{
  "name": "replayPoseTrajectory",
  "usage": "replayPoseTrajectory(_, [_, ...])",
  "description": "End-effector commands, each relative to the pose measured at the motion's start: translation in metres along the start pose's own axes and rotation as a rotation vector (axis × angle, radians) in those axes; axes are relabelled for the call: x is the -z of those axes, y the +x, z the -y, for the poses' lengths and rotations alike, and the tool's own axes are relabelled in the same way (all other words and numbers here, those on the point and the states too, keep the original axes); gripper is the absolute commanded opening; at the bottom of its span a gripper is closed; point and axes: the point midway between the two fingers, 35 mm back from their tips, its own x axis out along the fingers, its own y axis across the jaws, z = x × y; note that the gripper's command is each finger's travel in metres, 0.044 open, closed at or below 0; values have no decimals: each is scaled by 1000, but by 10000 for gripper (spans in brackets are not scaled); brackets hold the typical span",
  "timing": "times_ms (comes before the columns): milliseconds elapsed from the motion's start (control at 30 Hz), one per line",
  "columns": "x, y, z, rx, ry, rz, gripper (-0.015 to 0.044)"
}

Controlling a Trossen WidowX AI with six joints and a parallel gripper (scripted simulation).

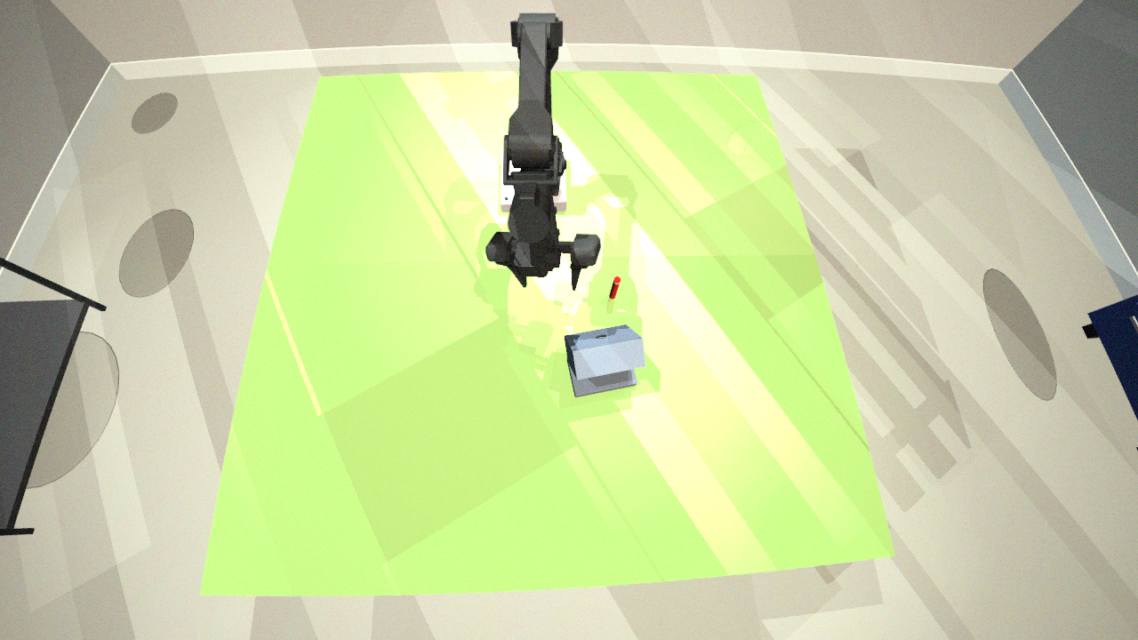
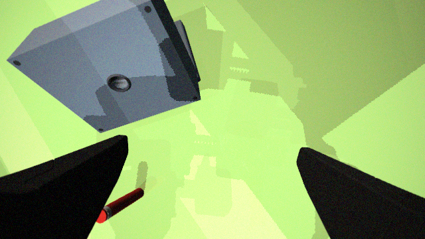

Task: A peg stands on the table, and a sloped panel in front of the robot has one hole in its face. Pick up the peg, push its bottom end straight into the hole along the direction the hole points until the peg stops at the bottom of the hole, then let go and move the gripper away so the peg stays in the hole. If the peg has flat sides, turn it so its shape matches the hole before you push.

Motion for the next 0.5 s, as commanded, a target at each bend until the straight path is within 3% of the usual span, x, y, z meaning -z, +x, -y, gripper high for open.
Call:
replayPoseTrajectory(0, [5, 6, -12, 4, 17, -41, 440])
replayPoseTrajectory(467, [33, 28, -52, 43, 56, -197, 440])
